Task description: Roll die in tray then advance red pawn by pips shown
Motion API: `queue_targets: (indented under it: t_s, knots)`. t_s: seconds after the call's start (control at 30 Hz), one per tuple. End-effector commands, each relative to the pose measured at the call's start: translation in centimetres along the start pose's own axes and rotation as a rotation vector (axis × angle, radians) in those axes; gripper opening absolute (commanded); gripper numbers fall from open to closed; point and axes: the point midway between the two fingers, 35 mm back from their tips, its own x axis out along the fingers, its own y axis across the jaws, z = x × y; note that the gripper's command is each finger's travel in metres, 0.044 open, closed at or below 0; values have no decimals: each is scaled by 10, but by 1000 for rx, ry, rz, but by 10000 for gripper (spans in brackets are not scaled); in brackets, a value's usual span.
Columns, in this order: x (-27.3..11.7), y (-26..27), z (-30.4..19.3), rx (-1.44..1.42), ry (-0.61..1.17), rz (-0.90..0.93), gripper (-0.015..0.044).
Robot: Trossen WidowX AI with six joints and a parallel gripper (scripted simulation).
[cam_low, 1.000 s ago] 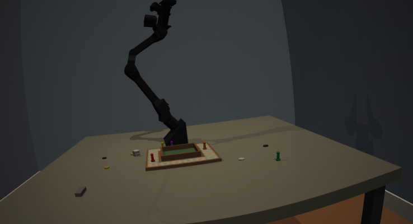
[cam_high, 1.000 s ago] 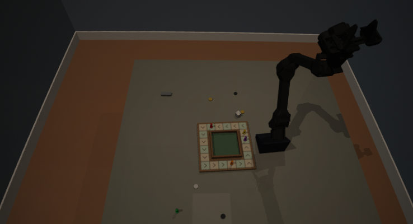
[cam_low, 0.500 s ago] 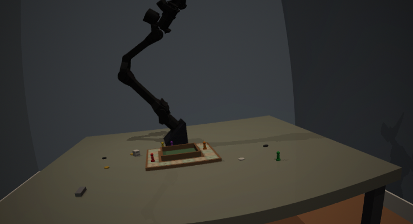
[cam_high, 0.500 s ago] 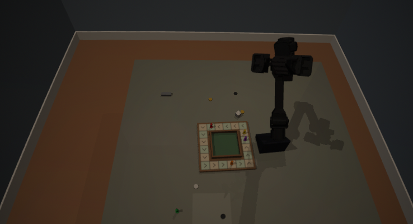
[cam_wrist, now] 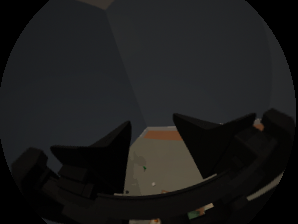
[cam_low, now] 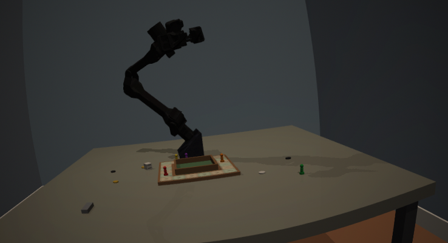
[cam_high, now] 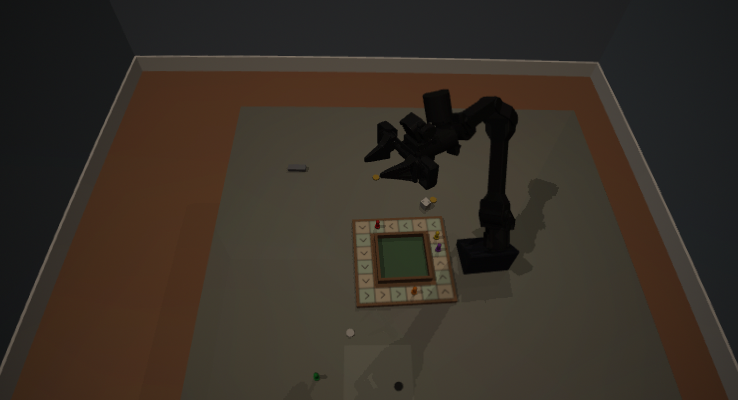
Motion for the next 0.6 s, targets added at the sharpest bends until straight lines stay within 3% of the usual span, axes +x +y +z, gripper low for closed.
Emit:
queue_targets:
  t_s: [0.0, 0.27, 0.57]
  knots:
    - [-1, -43, -52, -83, 169, -86, 275]
    - [-37, -123, -156, -234, 548, -211, 275]
    - [-126, -181, -262, -325, 1015, -243, 275]
